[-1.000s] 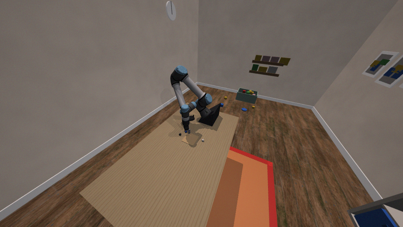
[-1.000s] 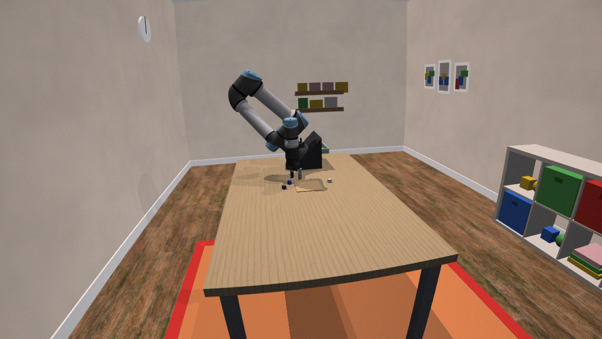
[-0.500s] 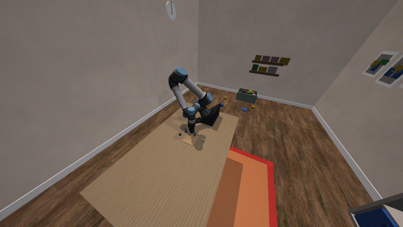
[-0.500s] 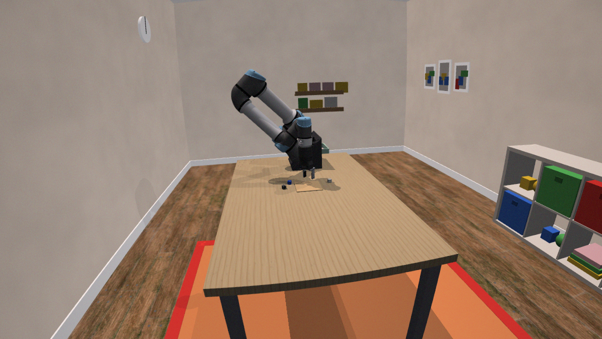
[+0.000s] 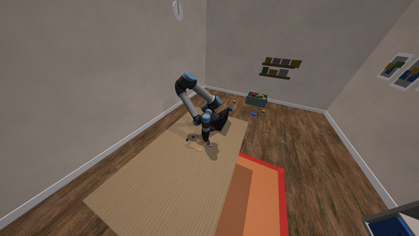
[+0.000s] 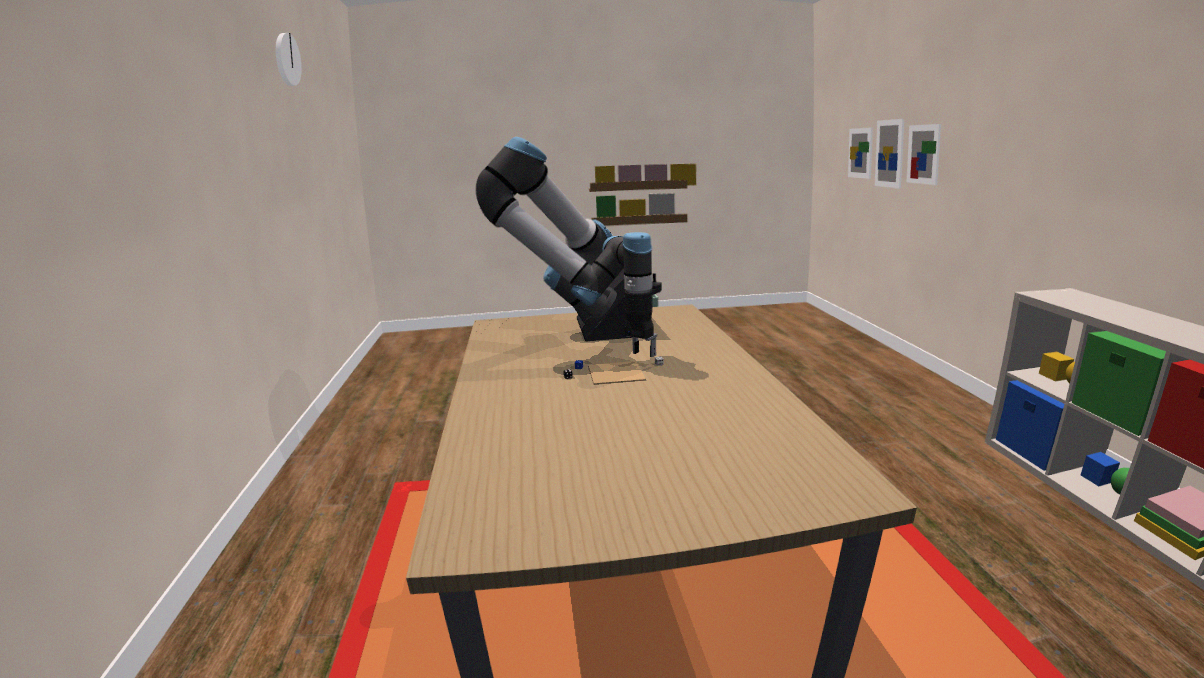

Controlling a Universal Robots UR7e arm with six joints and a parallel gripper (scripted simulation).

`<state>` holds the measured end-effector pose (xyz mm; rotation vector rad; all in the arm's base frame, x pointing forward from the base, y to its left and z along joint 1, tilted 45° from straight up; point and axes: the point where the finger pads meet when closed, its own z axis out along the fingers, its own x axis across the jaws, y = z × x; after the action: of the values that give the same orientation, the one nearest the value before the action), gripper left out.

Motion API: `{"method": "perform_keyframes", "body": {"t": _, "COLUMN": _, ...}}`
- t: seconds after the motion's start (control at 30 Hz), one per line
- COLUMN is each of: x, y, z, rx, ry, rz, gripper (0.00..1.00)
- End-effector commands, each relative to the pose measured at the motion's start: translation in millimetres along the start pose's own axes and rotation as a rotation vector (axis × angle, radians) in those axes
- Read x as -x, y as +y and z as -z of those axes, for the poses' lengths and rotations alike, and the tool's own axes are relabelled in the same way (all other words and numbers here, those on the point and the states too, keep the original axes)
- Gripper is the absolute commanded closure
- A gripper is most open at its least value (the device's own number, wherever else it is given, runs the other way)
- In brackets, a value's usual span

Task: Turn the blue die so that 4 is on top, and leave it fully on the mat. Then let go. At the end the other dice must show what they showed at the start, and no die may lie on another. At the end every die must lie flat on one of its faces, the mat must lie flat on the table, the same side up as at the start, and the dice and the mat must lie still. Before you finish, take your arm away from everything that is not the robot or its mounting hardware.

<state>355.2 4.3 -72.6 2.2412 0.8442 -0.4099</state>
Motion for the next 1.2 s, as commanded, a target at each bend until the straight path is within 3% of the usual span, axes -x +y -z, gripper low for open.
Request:
{"method": "perform_keyframes", "body": {"t": 0.0, "x": -22, "y": -14, "z": 0.1, "rx": 0.0, "ry": -0.003, "rz": -0.01, "gripper": 0.0}}
{"method": "perform_keyframes", "body": {"t": 0.37, "x": -37, "y": -25, "z": 0.1, "rx": 0.0, "ry": -0.003, "rz": -0.01, "gripper": 0.0}}
{"method": "perform_keyframes", "body": {"t": 1.17, "x": -38, "y": -26, "z": 0.1, "rx": 0.0, "ry": -0.003, "rz": -0.01, "gripper": 0.0}}
